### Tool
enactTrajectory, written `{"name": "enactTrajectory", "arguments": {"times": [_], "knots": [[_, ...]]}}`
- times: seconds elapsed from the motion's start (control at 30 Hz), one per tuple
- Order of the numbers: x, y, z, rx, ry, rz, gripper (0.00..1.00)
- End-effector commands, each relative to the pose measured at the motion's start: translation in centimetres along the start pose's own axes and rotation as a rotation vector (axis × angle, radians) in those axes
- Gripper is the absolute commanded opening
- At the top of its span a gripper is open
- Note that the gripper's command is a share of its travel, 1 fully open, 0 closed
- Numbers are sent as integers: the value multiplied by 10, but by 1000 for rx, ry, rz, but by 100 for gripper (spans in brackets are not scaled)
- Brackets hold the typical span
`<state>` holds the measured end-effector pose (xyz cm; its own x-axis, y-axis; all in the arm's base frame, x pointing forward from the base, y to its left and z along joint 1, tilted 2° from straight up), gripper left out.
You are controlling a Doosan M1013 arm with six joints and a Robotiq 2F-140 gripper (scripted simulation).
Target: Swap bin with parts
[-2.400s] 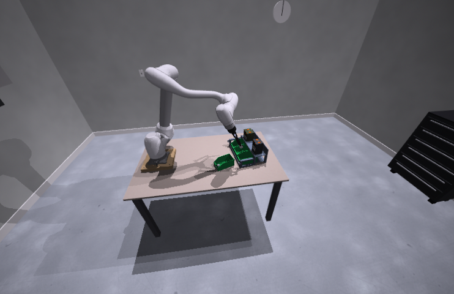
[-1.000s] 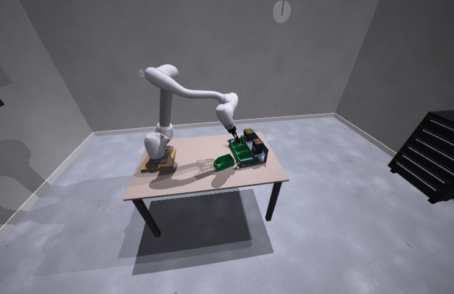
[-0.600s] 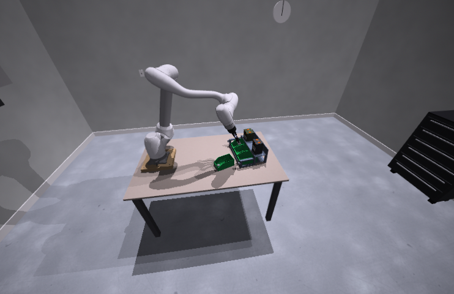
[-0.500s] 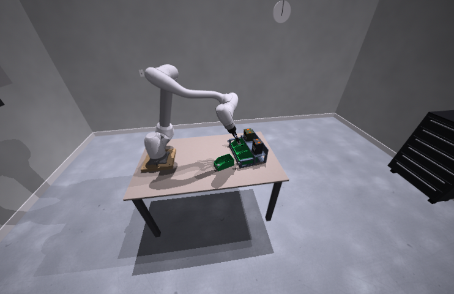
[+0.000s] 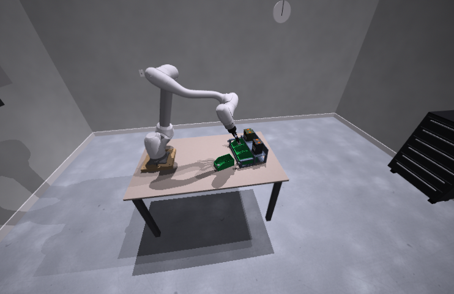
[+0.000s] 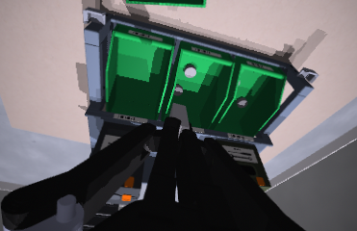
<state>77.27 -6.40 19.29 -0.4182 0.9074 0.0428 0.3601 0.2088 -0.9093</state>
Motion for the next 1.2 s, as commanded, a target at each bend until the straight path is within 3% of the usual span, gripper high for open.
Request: {"name": "enactTrajectory", "arguments": {"times": [0.0, 0.8, 1.17], "knots": [[0, 0, -1, 14, 0, 0, 10], [2, 4, -15, 396, -4, 9, 10], [2, 5, -17, 435, -4, 10, 10]]}}
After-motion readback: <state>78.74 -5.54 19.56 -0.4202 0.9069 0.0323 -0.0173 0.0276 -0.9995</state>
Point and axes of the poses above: the point where the finger pads meet when closed, its own y axis out along the fingers, its own x axis across the jaws, z = x × y, the point moved 4 cm from there along -y, back along the fingers, and after that the axes turned 15 degrees about -y, right-handed, at the moved point
